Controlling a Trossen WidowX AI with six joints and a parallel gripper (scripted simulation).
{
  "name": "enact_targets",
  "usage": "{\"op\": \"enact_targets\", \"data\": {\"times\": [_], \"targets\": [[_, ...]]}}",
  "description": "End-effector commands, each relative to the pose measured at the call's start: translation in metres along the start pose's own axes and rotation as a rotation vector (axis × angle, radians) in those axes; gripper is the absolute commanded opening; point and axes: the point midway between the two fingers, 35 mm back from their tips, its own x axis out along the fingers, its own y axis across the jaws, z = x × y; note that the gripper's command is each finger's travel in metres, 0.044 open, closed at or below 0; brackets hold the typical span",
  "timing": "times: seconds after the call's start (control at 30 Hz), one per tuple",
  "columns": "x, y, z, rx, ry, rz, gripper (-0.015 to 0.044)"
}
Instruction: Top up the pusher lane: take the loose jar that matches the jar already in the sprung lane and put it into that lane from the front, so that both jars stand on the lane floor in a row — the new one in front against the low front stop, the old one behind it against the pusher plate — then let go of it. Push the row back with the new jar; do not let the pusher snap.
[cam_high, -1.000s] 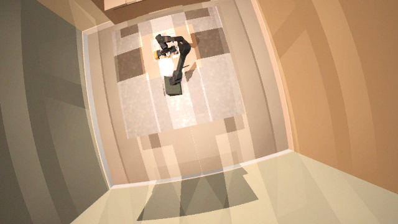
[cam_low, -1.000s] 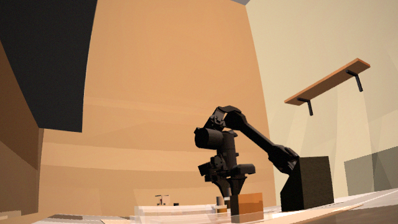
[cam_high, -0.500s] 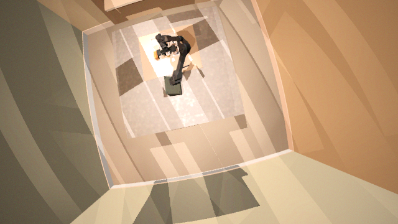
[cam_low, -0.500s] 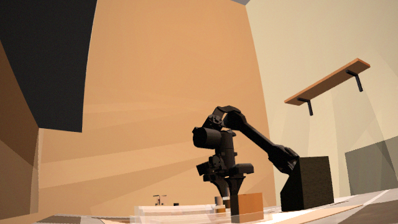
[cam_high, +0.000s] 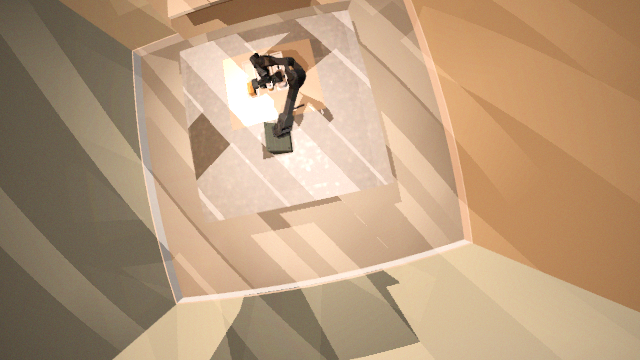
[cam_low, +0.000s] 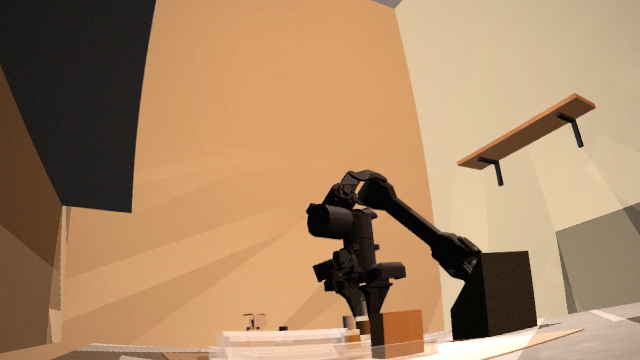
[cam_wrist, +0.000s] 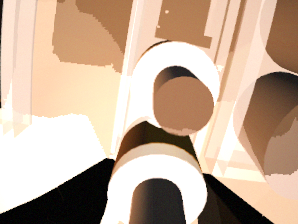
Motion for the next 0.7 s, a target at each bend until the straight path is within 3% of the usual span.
{"op": "enact_targets", "data": {"times": [0.0, 0.67], "targets": [[-0.0054, -0.0013, 0.0109, 0.012, -0.027, 0.001, 0.0], [-0.0049, -0.0015, 0.0133, 0.012, -0.027, 0.001, 0.0]]}}
